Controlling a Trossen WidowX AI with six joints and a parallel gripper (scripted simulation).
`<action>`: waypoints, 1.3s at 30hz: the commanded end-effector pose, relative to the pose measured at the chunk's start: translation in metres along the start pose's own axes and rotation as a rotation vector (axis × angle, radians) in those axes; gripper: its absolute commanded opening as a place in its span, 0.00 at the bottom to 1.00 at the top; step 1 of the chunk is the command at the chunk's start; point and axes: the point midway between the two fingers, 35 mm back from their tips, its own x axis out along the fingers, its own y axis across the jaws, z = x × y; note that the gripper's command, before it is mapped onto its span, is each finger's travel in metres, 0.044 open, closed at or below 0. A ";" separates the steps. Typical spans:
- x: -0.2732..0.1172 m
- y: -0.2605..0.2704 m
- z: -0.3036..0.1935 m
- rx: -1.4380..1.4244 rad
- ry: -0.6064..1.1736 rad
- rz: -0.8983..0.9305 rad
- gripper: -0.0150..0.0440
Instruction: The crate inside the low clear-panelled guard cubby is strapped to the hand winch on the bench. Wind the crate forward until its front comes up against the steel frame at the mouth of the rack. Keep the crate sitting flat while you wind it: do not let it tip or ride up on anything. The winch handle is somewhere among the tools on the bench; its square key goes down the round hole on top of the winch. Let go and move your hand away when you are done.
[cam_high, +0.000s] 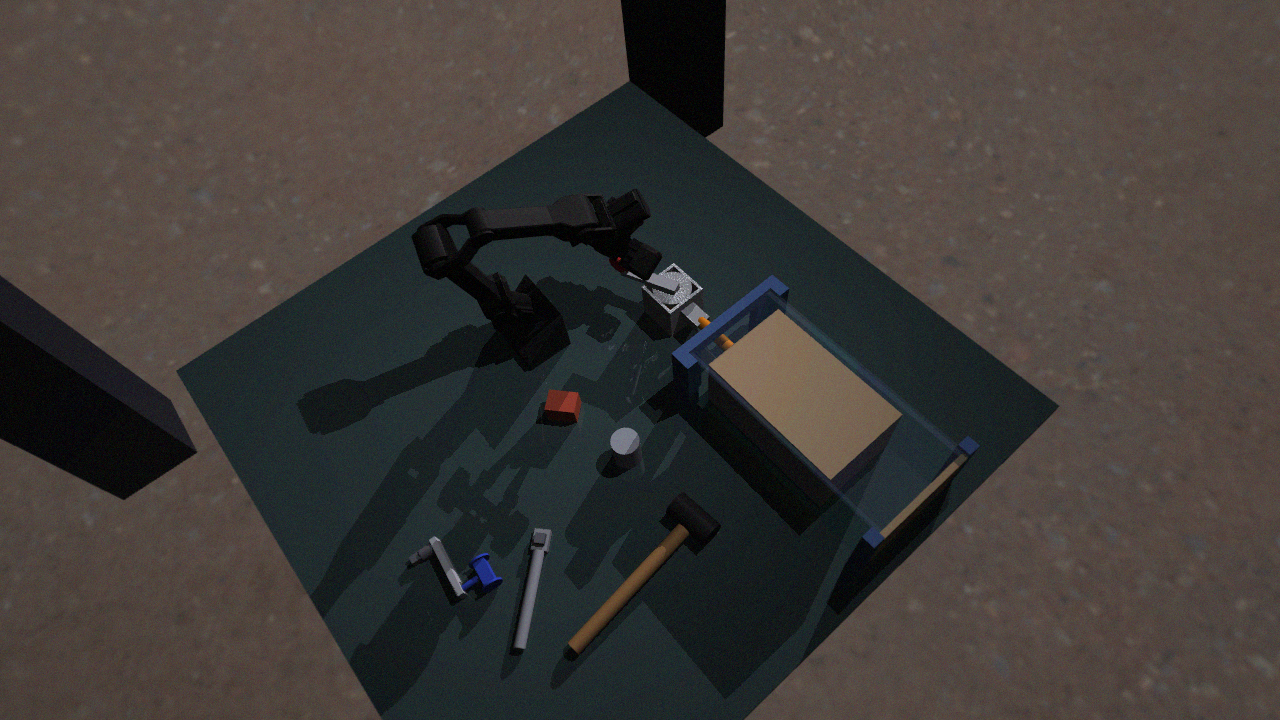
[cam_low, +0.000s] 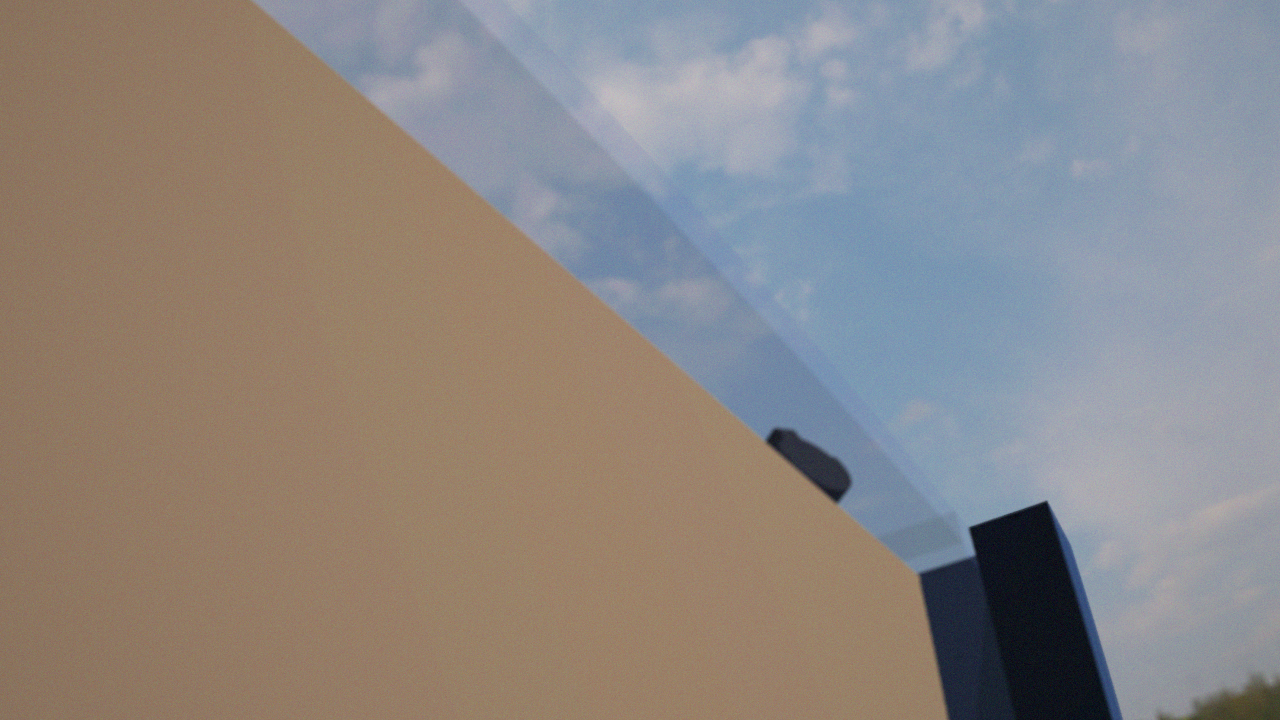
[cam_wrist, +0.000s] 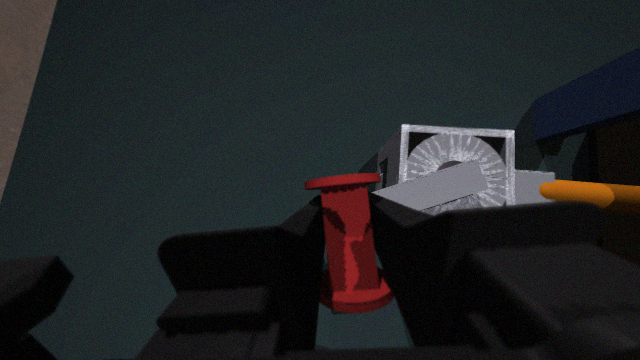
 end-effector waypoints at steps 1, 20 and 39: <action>-0.003 -0.004 -0.014 0.013 0.031 -0.013 0.25; -0.013 -0.017 -0.034 0.013 0.033 -0.014 0.25; -0.021 -0.034 -0.050 0.014 0.035 -0.015 0.25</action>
